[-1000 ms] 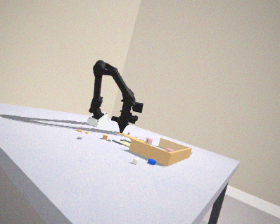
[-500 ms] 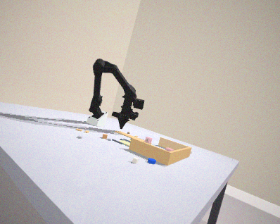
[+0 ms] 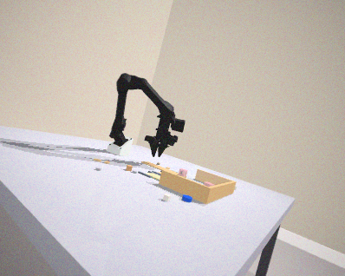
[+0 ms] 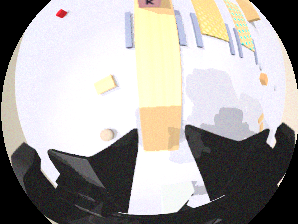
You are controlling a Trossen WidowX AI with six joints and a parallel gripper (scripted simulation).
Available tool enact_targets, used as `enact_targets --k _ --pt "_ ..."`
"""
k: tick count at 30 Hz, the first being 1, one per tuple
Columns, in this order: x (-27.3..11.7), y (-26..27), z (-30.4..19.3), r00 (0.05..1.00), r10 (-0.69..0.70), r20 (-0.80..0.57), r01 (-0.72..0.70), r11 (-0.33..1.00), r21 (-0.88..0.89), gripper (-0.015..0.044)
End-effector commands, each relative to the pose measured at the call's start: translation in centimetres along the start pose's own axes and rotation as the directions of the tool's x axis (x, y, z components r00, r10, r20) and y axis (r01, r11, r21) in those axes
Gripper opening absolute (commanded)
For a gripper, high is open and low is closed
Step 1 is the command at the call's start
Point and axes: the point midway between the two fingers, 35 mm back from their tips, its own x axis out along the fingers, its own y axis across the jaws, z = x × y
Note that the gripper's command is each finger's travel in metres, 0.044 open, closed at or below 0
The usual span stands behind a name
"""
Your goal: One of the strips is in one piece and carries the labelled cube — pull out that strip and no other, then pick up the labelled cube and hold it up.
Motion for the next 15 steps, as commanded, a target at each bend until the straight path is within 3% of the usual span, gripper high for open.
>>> enact_targets --k 1,5,15 --pt "-0.1 0.0 1.6 1.0 -0.009 -0.002 0.009 1.0 -0.008 0.0341" --pt "-0.4 0.1 2.9 1.0 -0.009 -0.001 0.009 1.0 -0.008 0.044" --pt "-1.0 0.2 6.4 1.0 -0.009 0.0 0.009 1.0 -0.007 0.044"
